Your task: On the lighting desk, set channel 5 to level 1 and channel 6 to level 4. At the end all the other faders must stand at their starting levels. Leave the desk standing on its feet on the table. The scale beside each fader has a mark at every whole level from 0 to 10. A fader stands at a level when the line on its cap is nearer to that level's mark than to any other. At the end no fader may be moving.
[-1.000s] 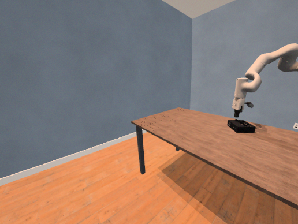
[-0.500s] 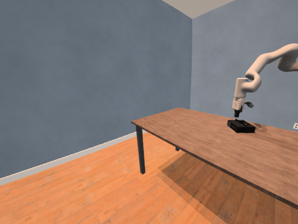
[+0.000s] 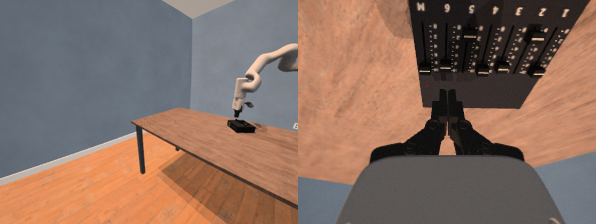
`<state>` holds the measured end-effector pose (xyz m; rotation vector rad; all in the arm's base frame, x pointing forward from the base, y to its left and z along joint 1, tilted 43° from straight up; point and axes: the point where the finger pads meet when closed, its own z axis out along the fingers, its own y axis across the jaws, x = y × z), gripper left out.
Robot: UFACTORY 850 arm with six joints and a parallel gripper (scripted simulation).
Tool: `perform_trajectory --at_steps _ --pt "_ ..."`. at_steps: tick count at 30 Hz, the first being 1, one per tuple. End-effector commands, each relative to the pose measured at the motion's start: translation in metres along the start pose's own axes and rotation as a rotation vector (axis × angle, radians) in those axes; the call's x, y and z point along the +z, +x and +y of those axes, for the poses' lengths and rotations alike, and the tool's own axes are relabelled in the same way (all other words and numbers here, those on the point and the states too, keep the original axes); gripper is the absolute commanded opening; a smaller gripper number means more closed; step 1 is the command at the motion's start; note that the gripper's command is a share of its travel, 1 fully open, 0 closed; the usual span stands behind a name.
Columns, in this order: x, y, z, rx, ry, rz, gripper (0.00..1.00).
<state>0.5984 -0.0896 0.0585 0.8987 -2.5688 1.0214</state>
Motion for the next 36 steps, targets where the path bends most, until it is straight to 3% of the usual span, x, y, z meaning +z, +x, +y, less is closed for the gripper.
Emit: perform_trajectory --at_steps 1,36 --pt "0.000 -0.001 -0.001 0.001 0.001 -0.001 0.00" --pt "0.019 -0.003 -0.002 0.001 0.001 -0.001 0.00"
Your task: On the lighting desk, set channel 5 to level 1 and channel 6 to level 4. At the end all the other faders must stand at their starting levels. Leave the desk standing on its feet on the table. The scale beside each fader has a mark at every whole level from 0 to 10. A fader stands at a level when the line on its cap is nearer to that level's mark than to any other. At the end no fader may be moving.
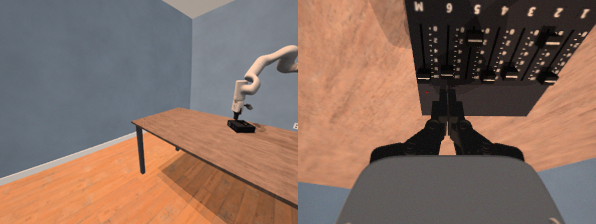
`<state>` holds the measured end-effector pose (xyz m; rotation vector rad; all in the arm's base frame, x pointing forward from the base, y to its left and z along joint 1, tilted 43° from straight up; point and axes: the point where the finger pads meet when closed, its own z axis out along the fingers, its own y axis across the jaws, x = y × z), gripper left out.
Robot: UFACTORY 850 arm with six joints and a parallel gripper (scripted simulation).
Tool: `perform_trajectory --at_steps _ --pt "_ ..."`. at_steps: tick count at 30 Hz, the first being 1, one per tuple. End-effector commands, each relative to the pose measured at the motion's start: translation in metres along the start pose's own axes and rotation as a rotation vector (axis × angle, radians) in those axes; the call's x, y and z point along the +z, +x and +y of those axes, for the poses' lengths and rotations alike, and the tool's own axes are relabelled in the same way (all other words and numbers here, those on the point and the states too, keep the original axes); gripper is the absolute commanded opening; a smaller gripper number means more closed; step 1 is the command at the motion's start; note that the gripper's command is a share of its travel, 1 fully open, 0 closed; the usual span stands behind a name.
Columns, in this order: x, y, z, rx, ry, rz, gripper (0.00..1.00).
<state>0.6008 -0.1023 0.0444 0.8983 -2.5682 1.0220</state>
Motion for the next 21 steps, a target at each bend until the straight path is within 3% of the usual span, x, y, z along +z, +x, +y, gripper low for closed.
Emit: perform_trajectory --at_steps 1,21 --pt "0.0007 -0.0007 -0.0006 0.001 0.001 -0.001 0.00" --pt "0.0027 -0.0009 -0.0007 0.001 0.001 -0.001 0.00"
